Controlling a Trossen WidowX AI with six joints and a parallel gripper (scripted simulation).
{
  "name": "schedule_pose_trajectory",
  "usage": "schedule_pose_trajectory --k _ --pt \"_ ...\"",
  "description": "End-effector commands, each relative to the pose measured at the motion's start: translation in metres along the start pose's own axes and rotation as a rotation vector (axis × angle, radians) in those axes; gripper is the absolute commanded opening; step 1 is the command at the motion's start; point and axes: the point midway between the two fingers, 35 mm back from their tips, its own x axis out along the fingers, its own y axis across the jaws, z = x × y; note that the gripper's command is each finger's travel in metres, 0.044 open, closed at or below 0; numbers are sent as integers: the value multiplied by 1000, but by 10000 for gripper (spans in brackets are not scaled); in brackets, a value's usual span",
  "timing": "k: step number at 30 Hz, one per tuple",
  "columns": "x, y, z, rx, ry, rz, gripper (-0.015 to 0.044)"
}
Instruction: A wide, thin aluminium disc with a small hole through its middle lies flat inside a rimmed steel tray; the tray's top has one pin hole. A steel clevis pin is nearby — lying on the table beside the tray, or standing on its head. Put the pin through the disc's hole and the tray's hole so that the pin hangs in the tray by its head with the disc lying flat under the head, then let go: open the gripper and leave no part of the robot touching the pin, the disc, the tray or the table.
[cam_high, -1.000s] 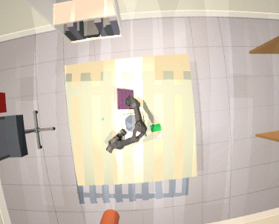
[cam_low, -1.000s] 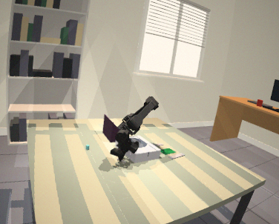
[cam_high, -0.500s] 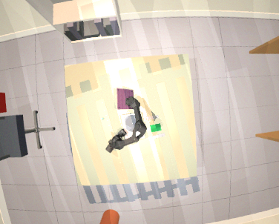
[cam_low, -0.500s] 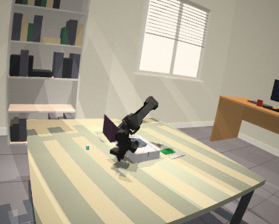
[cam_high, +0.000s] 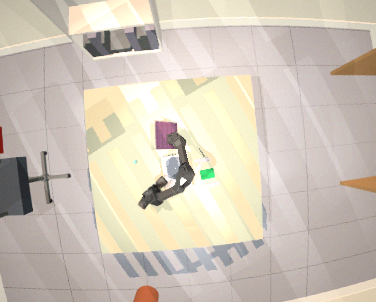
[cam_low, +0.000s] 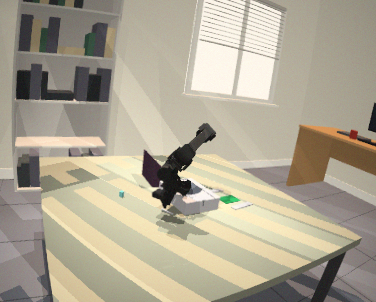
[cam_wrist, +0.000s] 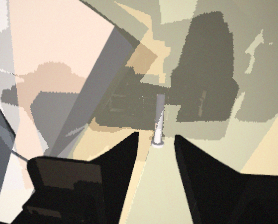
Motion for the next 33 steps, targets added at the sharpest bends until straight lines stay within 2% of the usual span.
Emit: schedule_pose_trajectory --k 1,25,27,33 --pt "-10 -2 1 -9 0 -13 160" --pt "-47 -1 1 -9 1 -13 160" --pt "-42 1 1 68 -9 -4 160" --pt "-42 0 -2 675 -76 29 160"
